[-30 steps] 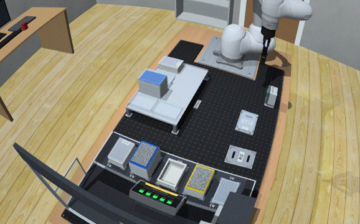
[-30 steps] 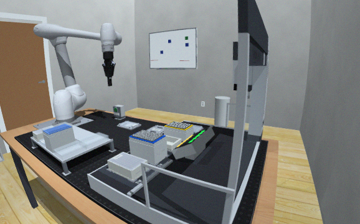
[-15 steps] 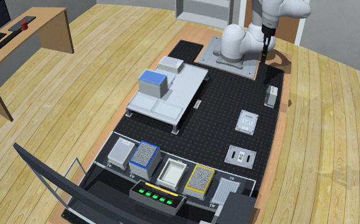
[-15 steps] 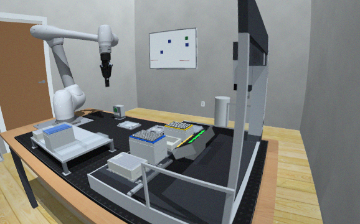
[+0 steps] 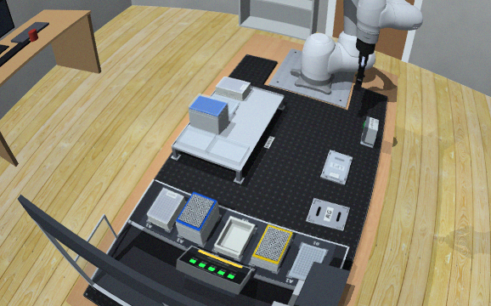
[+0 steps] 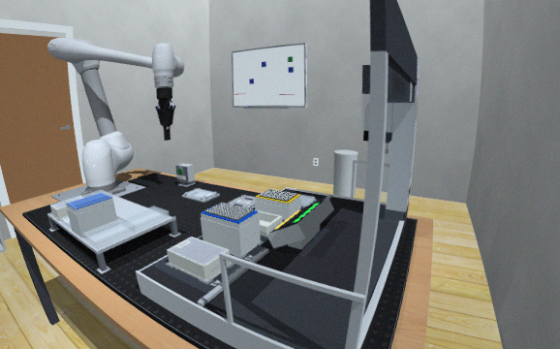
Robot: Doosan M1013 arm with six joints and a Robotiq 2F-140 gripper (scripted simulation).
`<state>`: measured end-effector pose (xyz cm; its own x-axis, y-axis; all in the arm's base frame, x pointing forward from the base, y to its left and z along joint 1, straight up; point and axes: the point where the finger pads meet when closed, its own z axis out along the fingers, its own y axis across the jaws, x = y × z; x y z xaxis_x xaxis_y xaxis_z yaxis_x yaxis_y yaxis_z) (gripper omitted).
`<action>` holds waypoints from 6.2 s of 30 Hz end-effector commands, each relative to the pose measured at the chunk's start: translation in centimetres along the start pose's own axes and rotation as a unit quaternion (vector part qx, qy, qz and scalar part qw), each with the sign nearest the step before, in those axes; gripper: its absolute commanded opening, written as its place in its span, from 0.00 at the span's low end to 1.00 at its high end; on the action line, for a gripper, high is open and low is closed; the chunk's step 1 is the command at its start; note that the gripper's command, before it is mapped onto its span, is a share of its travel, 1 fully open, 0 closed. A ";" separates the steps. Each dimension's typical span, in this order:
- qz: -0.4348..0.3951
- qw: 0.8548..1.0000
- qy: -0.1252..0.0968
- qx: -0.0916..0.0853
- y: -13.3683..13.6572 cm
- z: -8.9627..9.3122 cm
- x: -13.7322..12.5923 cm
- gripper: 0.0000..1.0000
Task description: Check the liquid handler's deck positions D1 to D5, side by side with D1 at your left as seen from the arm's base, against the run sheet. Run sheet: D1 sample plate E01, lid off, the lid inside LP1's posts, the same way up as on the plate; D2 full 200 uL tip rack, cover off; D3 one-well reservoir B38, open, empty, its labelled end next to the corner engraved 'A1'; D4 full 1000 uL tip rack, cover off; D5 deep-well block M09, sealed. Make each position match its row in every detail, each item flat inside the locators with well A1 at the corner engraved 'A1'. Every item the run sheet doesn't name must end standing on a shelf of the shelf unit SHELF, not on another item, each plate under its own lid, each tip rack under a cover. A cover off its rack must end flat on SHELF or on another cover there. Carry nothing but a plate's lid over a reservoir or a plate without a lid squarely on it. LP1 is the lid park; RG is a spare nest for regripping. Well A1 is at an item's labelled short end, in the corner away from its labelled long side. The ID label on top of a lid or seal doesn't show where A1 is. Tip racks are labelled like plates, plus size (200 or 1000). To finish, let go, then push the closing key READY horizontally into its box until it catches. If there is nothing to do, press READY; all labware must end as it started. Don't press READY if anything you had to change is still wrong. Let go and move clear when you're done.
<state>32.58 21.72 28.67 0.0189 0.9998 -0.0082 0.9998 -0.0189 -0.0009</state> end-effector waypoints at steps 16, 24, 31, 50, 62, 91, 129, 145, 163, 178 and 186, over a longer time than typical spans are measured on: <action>0.000 1.000 0.000 0.000 0.0 2.5 0.0 0.10; 0.000 1.000 0.000 0.000 0.0 3.8 0.0 0.10; 0.000 1.000 0.000 0.000 0.0 5.0 0.0 0.10; 0.000 1.000 0.000 0.000 0.0 7.5 0.0 0.10; 0.000 1.000 0.000 0.000 0.0 9.5 0.0 0.10; 0.000 1.000 0.000 0.000 0.0 13.7 0.0 0.10; 0.000 1.000 0.000 0.000 0.0 19.3 0.0 0.10; 0.000 1.000 0.000 0.000 0.0 20.4 0.2 0.10; 0.000 1.000 0.000 0.000 0.0 20.4 2.9 0.10; 0.000 1.000 0.000 0.000 0.0 20.4 4.2 0.10; 0.000 1.000 0.000 0.000 0.0 20.4 4.4 0.10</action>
<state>32.65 25.90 8.24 0.0190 0.9998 -0.0082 0.9998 -0.0190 -0.0008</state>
